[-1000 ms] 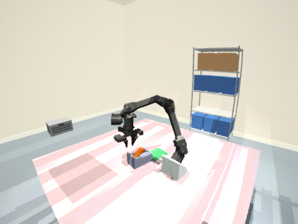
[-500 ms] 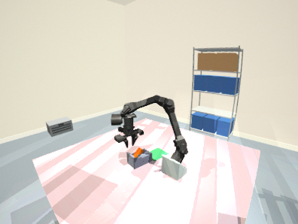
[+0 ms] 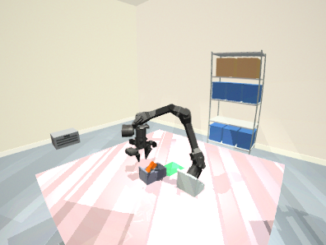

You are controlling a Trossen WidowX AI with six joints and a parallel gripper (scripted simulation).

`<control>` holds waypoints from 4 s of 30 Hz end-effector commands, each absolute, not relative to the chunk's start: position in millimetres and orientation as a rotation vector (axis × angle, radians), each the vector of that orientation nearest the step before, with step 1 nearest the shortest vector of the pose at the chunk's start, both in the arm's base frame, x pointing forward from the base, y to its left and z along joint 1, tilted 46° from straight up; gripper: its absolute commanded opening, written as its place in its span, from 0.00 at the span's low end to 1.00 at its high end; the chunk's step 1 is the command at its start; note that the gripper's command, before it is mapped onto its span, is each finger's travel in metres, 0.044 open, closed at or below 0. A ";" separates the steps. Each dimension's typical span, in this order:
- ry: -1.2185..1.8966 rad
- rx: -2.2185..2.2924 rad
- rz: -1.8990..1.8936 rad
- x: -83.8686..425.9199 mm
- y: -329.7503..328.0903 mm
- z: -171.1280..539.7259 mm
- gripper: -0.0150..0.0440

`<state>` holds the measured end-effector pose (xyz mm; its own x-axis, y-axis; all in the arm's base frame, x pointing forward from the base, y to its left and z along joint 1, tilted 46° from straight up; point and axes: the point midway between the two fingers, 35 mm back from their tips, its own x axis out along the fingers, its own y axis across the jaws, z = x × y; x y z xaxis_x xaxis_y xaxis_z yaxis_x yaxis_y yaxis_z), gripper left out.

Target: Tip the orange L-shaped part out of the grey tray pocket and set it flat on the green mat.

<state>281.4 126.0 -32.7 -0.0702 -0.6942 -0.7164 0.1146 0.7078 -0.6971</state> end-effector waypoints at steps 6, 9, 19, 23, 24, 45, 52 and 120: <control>1.715 -0.940 -0.257 282.2 104.3 -9.8 0.73; 1.780 -1.132 -0.031 281.5 94.9 -0.4 0.73; 1.851 -1.580 0.590 277.4 71.4 21.7 0.73; 1.851 -1.580 0.590 277.4 71.4 21.7 0.73; 1.851 -1.580 0.590 277.4 71.4 21.7 0.73; 1.851 -1.581 0.589 274.9 49.3 -0.4 0.73; 1.851 -1.581 0.589 274.7 42.2 -7.9 0.73; 1.850 -1.580 0.588 273.6 36.1 -13.8 0.25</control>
<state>273.4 32.0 -17.5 -0.0826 -0.7039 -0.7054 -0.9820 0.1780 -0.0626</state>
